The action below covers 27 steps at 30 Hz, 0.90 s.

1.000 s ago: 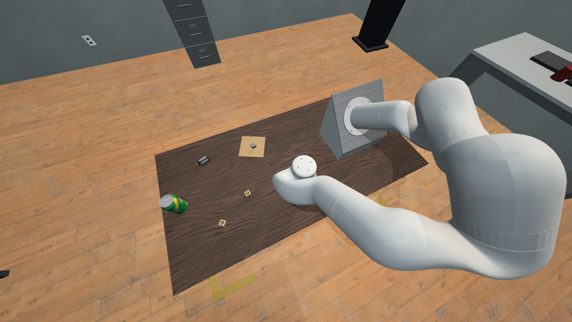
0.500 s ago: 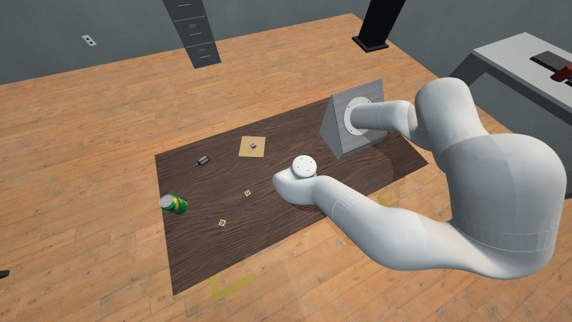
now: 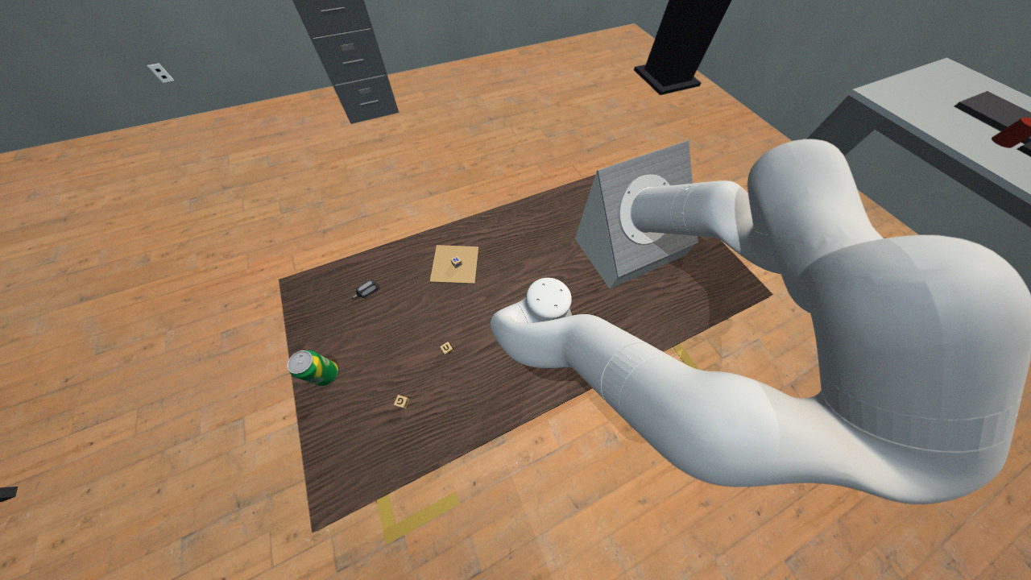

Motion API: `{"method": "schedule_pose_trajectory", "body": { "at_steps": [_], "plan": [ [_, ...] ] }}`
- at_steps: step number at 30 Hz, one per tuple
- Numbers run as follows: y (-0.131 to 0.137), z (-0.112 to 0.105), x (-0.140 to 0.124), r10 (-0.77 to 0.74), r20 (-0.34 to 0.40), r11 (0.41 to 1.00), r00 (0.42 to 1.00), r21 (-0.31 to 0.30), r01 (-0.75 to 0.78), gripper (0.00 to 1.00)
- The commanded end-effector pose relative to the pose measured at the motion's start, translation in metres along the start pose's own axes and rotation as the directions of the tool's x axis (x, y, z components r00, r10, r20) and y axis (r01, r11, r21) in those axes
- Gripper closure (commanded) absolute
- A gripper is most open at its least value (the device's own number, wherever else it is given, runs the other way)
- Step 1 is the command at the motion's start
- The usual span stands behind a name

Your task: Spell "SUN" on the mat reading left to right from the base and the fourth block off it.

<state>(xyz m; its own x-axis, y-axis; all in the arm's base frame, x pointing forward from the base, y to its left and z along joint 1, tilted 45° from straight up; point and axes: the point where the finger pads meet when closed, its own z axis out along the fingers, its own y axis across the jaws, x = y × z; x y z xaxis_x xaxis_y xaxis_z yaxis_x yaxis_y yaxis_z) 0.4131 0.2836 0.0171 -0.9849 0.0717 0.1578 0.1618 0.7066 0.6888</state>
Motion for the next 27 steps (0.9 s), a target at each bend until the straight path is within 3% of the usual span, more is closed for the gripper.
{"method": "schedule_pose_trajectory", "body": {
  "at_steps": [1,13,27],
  "plan": [
    [0.000,-0.011,-0.001,0.000,0.001,1.000,1.000,-0.001,0.000,0.77],
    [0.000,-0.088,-0.001,0.000,0.001,1.000,1.000,-0.001,0.000,0.77],
    [0.000,-0.094,-0.001,-0.001,0.001,1.000,1.000,-0.001,0.001,0.77]
  ]
}}
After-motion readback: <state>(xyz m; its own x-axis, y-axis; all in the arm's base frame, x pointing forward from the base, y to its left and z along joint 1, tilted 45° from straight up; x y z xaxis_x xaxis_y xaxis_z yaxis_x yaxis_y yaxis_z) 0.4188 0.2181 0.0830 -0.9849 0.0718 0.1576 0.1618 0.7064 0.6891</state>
